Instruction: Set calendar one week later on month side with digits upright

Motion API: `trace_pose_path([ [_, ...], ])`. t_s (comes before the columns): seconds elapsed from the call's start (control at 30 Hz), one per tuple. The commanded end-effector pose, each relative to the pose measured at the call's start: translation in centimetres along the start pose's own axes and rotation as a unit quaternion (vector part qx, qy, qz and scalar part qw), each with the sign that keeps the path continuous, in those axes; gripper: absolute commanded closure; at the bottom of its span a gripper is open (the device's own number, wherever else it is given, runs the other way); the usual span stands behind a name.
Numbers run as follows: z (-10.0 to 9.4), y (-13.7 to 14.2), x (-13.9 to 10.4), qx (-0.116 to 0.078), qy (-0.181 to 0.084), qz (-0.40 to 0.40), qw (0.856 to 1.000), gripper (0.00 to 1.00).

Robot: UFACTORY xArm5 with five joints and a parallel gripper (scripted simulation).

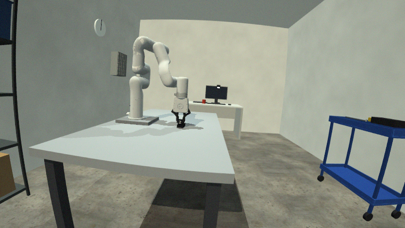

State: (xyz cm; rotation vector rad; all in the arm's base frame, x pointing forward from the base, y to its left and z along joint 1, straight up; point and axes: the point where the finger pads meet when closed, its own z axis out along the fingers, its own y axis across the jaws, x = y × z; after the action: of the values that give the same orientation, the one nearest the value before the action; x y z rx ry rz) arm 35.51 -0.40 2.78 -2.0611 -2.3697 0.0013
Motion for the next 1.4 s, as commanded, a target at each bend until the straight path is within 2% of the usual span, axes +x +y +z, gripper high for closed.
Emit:
trace_pose_path([
  [0.0,-0.07,0.12,-0.02,-0.002,0.000,0.000,1.000,0.71],
  [1.37,0.92,0.11,-0.03,-0.002,0.000,0.000,1.000,0.71],
])
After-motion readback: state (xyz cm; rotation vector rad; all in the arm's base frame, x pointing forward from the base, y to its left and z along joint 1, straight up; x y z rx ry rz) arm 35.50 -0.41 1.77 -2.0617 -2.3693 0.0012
